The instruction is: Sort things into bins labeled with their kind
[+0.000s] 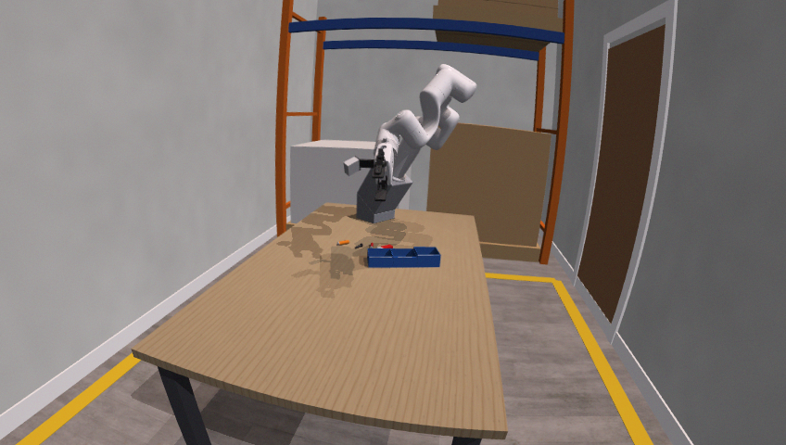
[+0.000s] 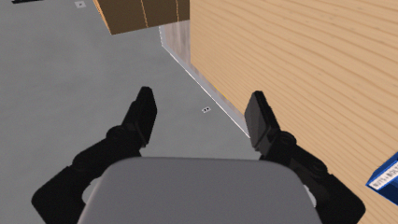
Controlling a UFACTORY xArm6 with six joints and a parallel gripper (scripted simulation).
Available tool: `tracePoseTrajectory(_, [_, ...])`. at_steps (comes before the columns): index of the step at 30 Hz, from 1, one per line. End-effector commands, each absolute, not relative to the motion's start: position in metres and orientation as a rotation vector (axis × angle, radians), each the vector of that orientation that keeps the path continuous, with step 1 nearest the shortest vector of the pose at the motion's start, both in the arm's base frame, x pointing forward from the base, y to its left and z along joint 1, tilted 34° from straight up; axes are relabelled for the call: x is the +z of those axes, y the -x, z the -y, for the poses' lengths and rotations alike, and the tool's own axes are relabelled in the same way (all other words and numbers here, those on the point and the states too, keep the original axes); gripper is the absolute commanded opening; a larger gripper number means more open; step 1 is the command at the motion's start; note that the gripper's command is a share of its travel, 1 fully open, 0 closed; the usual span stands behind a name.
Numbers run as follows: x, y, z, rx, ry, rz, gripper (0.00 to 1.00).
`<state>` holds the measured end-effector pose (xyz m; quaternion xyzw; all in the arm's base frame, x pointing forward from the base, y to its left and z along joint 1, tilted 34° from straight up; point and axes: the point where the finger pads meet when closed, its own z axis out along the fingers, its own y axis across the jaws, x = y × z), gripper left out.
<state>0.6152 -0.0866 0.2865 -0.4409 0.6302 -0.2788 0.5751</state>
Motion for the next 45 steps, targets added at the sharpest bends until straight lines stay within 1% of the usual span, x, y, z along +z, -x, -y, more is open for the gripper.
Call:
tracePoseTrajectory(1, [0.288, -0.616, 0.087, -0.656, 1.031, -1.474, 1.0])
tracePoseTrajectory(17, [0.288, -0.616, 0.087, -0.656, 1.031, -1.474, 1.0])
tracePoseTrajectory(18, [0.282, -0.618, 0.084, -0.656, 1.031, -1.474, 0.07])
tracePoseTrajectory(27, [0.219, -0.644, 0.051, -0.656, 1.031, -1.474, 0.07])
tracePoseTrajectory(29, [0.215, -0.646, 0.049, -0.656, 1.031, -1.474, 0.07])
tracePoseTrajectory(32, [0.21, -0.623, 0.047, -0.674, 1.191, -1.411, 0.07])
tracePoseTrajectory(34, [0.21, -0.623, 0.047, -0.674, 1.191, -1.411, 0.07])
tracePoseTrajectory(37, [0.2, -0.6, 0.044, -0.692, 1.349, -1.34, 0.07])
tracePoseTrajectory(41, [0.195, -0.588, 0.043, -0.704, 1.506, -1.258, 0.07])
tracePoseTrajectory(45, [0.183, -0.563, 0.041, -0.708, 1.676, -1.156, 0.07])
